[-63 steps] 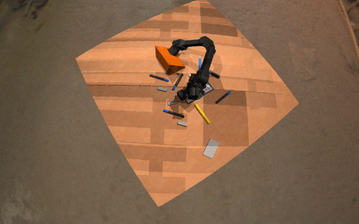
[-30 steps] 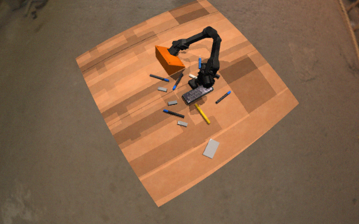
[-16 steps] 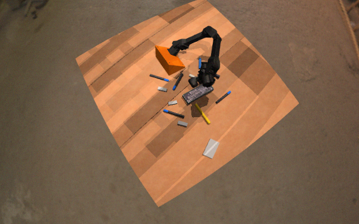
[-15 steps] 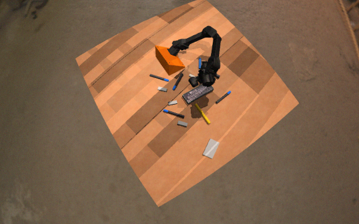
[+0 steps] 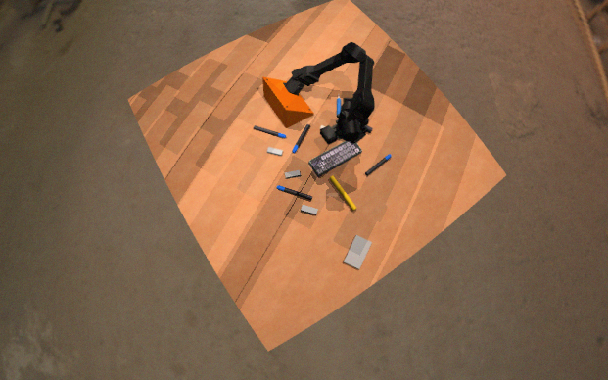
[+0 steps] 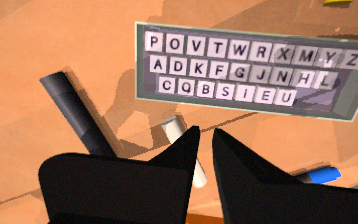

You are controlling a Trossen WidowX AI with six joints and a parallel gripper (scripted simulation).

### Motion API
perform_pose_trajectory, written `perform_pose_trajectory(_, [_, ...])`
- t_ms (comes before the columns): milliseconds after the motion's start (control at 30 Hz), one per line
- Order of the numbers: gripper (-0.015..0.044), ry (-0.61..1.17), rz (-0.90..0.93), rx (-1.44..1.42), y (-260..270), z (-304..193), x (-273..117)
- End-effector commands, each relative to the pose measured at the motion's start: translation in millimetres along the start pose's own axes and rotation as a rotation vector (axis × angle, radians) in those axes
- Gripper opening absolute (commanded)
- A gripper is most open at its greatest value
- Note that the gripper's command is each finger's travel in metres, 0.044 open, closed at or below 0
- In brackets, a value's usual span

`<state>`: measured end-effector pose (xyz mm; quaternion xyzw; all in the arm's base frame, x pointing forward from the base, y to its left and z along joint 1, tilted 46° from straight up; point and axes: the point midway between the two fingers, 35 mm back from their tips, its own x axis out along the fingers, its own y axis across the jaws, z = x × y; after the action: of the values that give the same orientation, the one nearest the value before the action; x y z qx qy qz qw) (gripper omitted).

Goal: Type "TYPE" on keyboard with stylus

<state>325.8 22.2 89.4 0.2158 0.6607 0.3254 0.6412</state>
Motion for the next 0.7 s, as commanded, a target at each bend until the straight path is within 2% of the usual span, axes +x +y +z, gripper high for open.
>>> perform_pose_trajectory(0, [0.0131, -0.007, -0.03, 0.032, 11.3, -6.5, -0.7])
perform_pose_trajectory(33, [0.015, -0.014, -0.05, 0.056, 19.1, -11.5, -0.8])
perform_pose_trajectory(367, [0.015, -0.169, -0.195, 0.301, 75.7, -71.2, 5.6])
perform_pose_trajectory(667, [0.015, -0.39, -0.192, 0.513, 92.4, -121.2, 21.1])
